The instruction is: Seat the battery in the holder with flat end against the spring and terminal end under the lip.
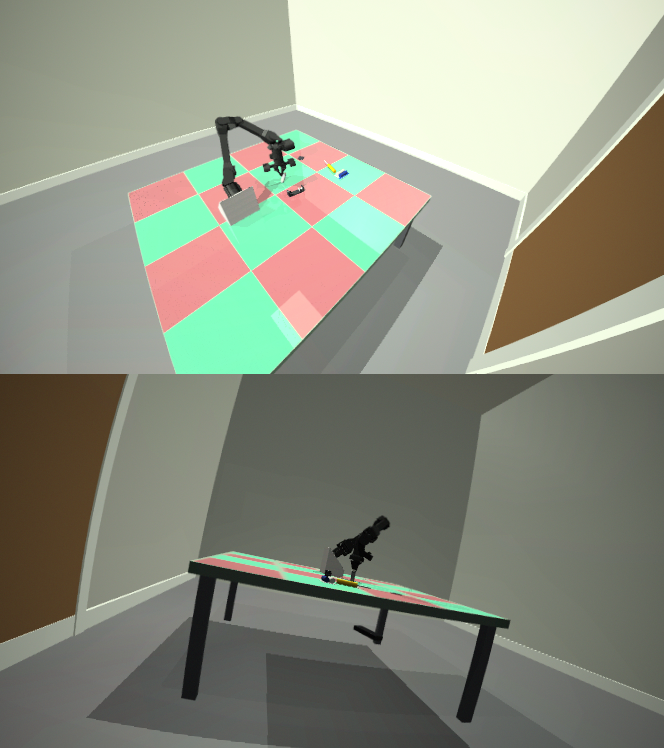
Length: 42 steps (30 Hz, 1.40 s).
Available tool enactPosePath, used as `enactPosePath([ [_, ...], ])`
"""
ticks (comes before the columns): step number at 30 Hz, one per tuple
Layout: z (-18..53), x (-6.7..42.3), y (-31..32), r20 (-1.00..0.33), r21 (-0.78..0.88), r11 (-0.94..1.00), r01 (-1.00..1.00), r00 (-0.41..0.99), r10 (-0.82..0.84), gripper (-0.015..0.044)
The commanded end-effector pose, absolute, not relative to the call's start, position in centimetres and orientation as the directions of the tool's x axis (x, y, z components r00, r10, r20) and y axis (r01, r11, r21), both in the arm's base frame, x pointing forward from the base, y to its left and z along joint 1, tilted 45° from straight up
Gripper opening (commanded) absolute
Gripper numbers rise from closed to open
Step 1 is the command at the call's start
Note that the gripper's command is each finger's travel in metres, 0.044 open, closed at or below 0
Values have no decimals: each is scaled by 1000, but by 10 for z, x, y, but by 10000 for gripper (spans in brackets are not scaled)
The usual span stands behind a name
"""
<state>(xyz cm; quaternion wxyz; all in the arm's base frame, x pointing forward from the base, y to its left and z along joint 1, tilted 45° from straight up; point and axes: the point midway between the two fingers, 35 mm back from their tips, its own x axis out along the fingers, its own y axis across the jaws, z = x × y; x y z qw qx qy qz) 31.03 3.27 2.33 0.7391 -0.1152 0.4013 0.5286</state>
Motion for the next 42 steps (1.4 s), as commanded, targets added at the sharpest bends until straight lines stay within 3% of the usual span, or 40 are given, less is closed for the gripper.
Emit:
enactPosePath([
  [1,21,316,31,-714,253,411,-876,117,690,0],
  [12,16,329,24,-714,252,411,-876,118,690,0],
  [23,72,320,-31,-716,252,412,-876,117,688,0],
  [34,72,320,-33,-715,252,421,-872,126,688,0],
  [37,68,323,-29,-715,332,491,-806,125,688,79],
  [42,53,331,-19,-716,561,671,-484,123,687,210],
])
